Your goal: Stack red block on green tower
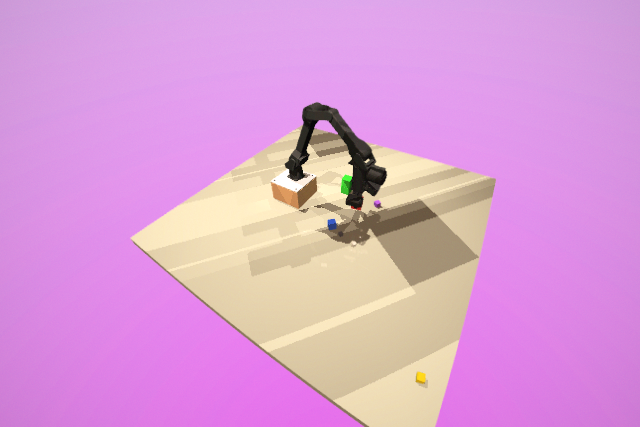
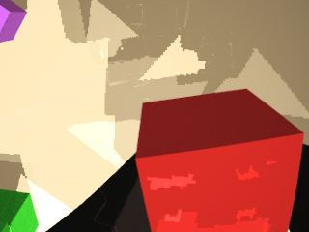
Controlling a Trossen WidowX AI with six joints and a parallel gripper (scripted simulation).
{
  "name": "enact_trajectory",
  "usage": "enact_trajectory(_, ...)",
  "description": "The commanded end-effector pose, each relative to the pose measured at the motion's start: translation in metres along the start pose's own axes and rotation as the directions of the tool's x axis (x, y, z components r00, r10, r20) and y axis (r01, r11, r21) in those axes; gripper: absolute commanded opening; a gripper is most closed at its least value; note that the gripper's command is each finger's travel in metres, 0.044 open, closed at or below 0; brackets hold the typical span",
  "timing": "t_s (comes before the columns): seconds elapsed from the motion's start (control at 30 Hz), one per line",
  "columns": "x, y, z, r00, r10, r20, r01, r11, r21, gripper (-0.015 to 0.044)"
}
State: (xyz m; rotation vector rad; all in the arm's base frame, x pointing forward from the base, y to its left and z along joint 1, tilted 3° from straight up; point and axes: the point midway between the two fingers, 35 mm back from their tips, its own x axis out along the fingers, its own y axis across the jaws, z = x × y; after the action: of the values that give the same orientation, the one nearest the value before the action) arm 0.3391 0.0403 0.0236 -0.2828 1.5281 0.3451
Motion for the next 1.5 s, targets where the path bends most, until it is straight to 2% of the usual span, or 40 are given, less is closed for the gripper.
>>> enact_trajectory(0.0,-0.021,0.0,0.002,1.0,-0.001,0.01,0.001,1.0,-0.004,0.0)
enact_trajectory(0.17,-0.043,0.0,0.002,1.0,-0.001,0.01,0.001,1.0,-0.004,0.0)
enact_trajectory(0.43,-0.044,0.003,0.001,1.0,-0.003,0.011,0.003,1.0,-0.004,0.0)
enact_trajectory(0.87,-0.047,0.074,-0.016,1.0,-0.01,0.023,0.01,1.0,0.003,0.0)
enact_trajectory(1.47,-0.045,0.161,-0.071,1.0,0.012,0.008,-0.011,1.0,-0.003,0.0)
